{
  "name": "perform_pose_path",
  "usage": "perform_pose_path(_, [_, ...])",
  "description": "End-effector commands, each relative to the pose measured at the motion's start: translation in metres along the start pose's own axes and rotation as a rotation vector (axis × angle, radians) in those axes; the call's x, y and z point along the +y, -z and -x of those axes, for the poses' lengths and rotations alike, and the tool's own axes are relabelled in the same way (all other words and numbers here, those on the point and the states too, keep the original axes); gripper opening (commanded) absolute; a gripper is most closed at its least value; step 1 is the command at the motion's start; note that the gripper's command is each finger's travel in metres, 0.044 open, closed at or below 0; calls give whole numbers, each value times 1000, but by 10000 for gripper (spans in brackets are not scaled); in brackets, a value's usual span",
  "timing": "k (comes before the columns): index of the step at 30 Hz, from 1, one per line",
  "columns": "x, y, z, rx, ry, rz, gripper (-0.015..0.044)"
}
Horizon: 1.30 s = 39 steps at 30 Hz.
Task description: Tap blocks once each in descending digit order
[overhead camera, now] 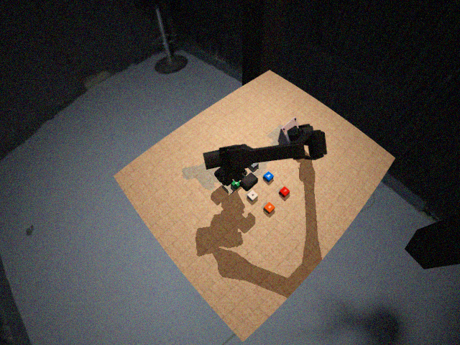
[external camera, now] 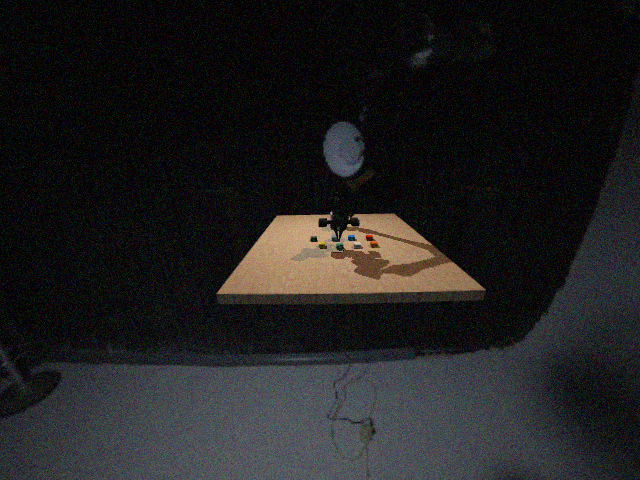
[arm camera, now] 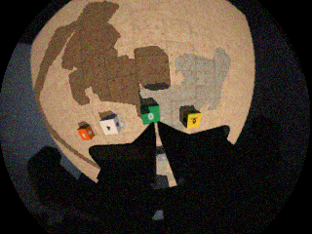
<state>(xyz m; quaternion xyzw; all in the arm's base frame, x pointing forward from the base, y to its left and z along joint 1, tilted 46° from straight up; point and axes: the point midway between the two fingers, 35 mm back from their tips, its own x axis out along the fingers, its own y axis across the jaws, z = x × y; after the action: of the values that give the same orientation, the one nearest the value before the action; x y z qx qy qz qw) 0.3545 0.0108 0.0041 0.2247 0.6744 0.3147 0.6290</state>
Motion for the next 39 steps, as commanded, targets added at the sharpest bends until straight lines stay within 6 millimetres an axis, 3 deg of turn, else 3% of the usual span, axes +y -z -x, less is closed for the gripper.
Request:
perform_pose_path(1, [-2, -2, -1, -22, 0, -4, 20])
perform_pose_path(19, [-2, -2, -29, -22, -1, -3, 20])
perform_pose_path(25, [-2, -2, -30, -22, -1, -3, 20])
perform_pose_path(29, [-2, -2, -2, -22, 1, -3, 20])
perform_pose_path(33, [-2, -2, 0, -22, 0, -4, 20])
perform_pose_path(35, [8, -1, 5, -22, 0, -9, 72])
perform_pose_path(39, [67, 12, 30, -27, 0, -42, 178])
